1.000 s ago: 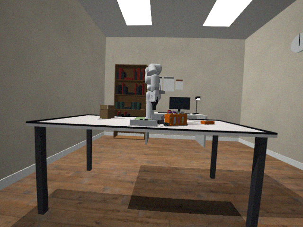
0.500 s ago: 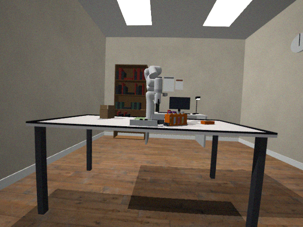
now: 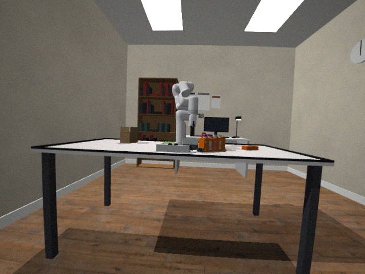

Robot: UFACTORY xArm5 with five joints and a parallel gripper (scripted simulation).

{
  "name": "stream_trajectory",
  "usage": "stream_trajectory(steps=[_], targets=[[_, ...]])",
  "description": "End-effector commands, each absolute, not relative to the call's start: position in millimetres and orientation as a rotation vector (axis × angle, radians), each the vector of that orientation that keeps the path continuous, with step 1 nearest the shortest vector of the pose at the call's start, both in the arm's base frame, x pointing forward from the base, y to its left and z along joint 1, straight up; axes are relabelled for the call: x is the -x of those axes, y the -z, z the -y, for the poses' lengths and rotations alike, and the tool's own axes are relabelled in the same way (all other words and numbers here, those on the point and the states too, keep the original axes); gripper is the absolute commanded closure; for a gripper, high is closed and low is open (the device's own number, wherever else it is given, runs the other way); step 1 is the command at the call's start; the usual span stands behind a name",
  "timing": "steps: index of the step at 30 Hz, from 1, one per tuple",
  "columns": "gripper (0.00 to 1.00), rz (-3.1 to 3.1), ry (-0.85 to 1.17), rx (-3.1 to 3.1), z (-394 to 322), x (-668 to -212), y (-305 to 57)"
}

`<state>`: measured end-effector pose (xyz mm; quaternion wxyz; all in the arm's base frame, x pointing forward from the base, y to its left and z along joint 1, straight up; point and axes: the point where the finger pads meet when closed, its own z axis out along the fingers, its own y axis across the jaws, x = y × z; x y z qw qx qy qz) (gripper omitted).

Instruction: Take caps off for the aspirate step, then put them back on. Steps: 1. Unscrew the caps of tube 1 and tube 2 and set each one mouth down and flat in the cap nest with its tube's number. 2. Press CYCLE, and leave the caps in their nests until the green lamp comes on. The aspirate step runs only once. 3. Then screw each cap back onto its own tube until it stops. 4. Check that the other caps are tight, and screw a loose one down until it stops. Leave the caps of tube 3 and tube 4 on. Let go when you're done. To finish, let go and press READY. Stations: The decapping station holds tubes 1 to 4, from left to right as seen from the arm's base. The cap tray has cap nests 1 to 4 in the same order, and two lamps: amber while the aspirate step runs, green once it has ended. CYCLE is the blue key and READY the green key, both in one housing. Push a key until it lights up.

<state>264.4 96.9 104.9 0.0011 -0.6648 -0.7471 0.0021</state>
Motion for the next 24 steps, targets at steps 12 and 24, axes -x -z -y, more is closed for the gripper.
stream_trajectory(steps=[12,24], targets=[[1.0,2.351,-0.005,2.094,-98,-264,-88],[1.0,2.351,-0.005,2.094,-98,-264,-88]])
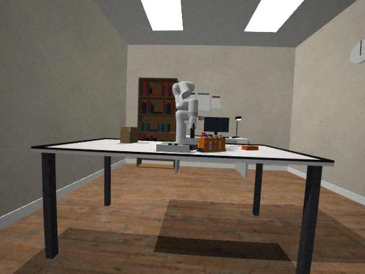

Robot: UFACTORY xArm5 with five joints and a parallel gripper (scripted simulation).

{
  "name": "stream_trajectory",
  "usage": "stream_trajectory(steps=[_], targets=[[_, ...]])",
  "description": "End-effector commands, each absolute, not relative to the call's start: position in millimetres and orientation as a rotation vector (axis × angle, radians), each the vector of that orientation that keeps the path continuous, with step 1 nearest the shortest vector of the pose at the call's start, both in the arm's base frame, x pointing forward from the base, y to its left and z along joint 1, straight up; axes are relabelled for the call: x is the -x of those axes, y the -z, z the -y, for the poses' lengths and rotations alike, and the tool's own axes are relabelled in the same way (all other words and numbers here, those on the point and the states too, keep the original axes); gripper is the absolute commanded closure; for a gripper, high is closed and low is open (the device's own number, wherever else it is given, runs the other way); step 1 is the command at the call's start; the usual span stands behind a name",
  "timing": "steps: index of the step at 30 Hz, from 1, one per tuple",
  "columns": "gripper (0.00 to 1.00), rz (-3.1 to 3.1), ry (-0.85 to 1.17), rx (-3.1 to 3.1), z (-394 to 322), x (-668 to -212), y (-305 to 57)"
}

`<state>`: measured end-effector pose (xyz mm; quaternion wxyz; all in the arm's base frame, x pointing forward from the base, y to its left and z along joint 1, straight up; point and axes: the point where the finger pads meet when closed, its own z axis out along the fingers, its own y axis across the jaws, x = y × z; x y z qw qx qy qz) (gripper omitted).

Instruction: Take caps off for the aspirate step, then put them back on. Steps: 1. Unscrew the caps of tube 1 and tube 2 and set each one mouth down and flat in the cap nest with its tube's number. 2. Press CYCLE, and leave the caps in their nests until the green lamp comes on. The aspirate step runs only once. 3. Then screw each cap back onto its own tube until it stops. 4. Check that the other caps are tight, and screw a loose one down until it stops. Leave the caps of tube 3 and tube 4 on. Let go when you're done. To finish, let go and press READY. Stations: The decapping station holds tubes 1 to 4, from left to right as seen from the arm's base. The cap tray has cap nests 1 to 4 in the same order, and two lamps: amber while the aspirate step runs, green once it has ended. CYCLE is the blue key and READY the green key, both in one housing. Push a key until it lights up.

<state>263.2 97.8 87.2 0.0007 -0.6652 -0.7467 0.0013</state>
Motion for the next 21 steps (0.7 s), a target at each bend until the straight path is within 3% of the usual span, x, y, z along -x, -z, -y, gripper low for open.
stream_trajectory(steps=[1,21], targets=[[1.0,2.351,-0.005,2.094,-98.2,-264.3,-87.9],[1.0,2.351,-0.005,2.094,-98.2,-264.3,-82.5]])
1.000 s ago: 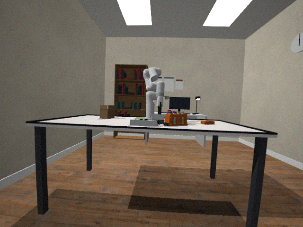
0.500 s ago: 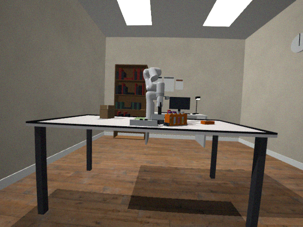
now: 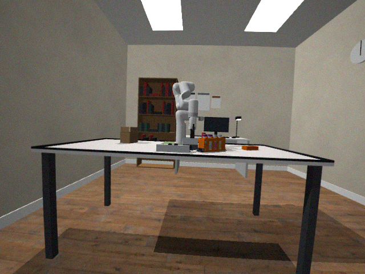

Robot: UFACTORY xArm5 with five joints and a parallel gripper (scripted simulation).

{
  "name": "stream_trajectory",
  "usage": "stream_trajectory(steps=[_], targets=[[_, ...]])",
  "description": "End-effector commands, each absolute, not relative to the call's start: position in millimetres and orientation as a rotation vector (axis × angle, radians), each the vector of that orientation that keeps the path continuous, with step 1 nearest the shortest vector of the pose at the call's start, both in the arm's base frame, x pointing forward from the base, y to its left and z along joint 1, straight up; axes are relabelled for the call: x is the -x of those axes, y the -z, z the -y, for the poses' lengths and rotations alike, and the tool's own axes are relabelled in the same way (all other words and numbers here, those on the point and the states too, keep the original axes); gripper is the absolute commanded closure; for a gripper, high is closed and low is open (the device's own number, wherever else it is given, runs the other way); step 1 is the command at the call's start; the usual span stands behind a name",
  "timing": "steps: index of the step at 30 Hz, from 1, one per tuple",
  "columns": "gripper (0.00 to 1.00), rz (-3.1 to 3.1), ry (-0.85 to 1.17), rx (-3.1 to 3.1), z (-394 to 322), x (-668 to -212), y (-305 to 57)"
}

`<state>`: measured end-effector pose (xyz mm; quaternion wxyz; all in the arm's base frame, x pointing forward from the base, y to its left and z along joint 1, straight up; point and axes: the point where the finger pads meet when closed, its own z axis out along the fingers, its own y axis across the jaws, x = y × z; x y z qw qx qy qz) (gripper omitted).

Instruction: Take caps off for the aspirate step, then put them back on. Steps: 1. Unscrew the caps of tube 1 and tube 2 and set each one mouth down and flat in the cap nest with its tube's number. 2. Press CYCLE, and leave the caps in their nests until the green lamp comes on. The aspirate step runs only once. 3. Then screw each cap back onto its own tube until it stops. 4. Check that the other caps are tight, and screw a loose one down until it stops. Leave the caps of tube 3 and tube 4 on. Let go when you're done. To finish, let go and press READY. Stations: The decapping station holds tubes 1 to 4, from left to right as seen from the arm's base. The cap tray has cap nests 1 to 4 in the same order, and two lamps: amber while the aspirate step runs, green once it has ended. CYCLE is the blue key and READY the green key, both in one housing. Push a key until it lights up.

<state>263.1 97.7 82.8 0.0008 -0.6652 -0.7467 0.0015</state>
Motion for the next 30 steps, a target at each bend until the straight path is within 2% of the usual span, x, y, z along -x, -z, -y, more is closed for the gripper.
stream_trajectory(steps=[1,30], targets=[[1.0,2.351,-0.005,2.094,-98.2,-264.3,-82.2],[1.0,2.351,-0.006,2.094,-98.1,-264.3,-73.2]])
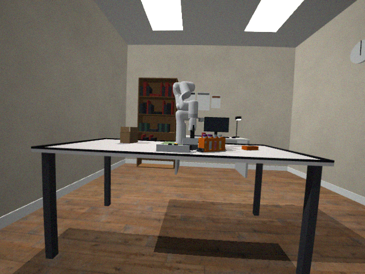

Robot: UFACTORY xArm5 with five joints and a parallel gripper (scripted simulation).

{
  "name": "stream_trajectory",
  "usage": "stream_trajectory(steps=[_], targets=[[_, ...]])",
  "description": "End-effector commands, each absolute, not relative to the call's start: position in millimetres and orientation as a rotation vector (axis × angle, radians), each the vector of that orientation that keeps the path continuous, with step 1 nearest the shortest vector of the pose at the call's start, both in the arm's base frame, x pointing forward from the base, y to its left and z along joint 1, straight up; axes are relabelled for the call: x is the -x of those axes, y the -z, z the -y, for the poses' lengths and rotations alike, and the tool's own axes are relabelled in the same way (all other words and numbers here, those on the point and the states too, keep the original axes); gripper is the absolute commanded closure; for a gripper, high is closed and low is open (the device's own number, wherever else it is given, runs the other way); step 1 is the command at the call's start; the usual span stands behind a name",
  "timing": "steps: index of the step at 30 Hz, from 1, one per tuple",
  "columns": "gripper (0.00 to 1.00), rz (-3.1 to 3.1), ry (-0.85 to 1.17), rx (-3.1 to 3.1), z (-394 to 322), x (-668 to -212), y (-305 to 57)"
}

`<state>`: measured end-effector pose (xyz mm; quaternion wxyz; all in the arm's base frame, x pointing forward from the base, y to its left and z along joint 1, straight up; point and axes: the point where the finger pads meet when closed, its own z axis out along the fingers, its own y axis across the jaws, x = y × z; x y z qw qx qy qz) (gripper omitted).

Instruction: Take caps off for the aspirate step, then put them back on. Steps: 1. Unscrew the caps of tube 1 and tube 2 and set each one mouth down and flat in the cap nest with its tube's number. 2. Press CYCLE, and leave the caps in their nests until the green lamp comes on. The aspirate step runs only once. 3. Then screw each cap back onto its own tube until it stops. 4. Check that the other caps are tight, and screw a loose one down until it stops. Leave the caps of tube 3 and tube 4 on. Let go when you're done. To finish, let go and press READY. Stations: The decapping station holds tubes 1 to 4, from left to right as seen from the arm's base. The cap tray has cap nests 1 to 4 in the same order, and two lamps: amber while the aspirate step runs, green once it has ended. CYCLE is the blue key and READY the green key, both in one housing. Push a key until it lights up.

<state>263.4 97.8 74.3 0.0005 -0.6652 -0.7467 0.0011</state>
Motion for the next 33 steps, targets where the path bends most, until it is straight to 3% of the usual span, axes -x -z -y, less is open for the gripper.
stream_trajectory(steps=[1,13,24,25,33], targets=[[1.0,2.351,-0.006,2.094,-98,-264,-76],[1.0,2.351,-0.005,2.094,-98,-264,-106],[1.0,2.351,-0.005,2.094,-98,-264,-106],[0.0,2.436,-0.006,1.994,-95,-272,-105],[0.0,2.742,-0.007,1.545,-82,-306,-104]])
